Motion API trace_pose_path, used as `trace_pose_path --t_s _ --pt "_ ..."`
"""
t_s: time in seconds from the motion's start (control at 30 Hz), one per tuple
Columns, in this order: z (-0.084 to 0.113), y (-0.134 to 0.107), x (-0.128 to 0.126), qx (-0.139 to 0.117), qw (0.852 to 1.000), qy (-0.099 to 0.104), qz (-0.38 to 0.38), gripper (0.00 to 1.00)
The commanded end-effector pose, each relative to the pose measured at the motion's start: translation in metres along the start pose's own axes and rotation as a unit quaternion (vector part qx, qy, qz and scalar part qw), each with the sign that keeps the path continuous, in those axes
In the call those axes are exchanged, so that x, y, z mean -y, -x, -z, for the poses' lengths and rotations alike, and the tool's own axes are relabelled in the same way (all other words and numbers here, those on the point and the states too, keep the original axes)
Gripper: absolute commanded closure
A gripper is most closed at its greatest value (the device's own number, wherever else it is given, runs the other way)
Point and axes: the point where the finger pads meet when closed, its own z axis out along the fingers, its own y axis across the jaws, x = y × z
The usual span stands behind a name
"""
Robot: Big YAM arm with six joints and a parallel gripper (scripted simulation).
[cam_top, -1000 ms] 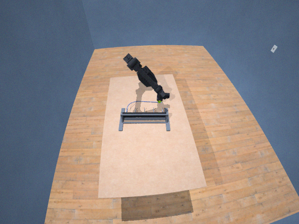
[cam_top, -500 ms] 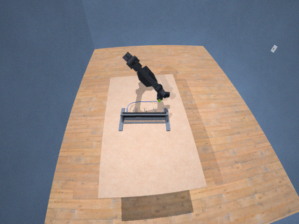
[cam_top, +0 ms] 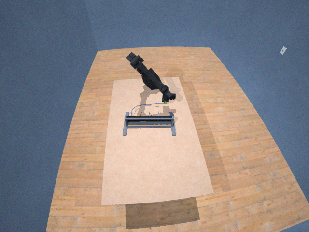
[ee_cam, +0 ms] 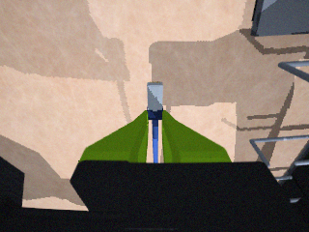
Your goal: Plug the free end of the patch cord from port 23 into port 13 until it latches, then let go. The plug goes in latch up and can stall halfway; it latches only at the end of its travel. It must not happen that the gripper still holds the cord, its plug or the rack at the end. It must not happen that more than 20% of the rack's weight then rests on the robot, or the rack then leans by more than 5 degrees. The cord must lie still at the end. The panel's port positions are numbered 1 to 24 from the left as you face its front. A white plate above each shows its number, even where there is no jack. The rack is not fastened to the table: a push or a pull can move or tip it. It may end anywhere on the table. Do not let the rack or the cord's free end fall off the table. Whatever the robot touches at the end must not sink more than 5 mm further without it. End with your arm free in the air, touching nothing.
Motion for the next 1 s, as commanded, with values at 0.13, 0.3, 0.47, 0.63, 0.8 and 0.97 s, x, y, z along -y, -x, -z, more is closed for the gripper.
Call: trace_pose_path --t_s 0.13,0.3,0.47,0.63,0.8,0.97 --pt "0.031 0.015 0.021 0.020 0.999 -0.024 -0.011 1.00" --pt "0.035 0.015 0.021 0.020 0.999 -0.025 -0.012 1.00" --pt "0.036 0.016 0.022 0.021 0.999 -0.025 -0.011 1.00" --pt "0.036 0.016 0.022 0.020 0.999 -0.025 -0.010 1.00" --pt "0.037 0.017 0.022 0.022 0.999 -0.027 -0.010 1.00" --pt "0.040 0.017 0.023 0.024 0.999 -0.029 -0.010 1.00"
